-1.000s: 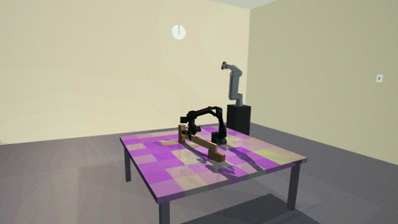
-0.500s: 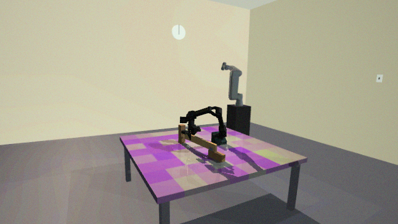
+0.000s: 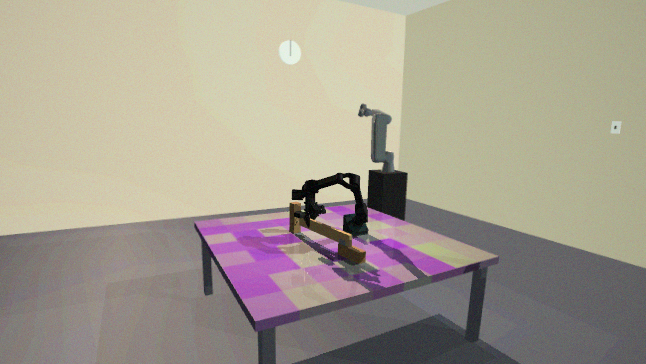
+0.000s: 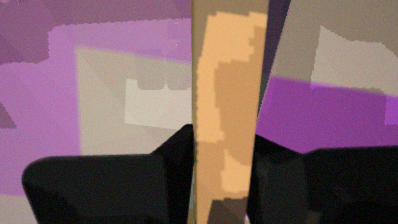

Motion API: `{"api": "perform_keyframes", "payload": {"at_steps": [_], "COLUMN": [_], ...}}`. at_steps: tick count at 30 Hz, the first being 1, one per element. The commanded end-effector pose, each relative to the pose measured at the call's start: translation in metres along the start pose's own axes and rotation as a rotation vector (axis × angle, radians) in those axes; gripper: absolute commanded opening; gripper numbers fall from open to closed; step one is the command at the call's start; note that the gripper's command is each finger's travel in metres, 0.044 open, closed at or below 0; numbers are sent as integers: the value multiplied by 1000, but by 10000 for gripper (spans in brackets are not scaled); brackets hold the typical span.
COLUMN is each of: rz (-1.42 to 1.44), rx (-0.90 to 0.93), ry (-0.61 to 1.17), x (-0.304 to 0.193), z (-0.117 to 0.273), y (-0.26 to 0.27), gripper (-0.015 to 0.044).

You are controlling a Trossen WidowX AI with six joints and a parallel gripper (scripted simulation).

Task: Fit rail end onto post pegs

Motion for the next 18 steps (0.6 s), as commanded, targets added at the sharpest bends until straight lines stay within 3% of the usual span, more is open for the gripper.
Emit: {"api": "perform_keyframes", "payload": {"at_steps": [1,18], "rz": [1,1], "rx": [-9,-9], "ry": [8,8], "x": [-3,-6], "z": [4,4], "y": [0,1], "gripper": [0,0]}}
Point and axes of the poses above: the point midway between the two fingers, 35 mm back from their tips, its own z axis back along the fingers, its own y axis across the jaws, x = y × z, the point moved 5 cm from there along z, back along the fingers, and after that the axes turned 15 degrees about z, right-handed, at the moved point
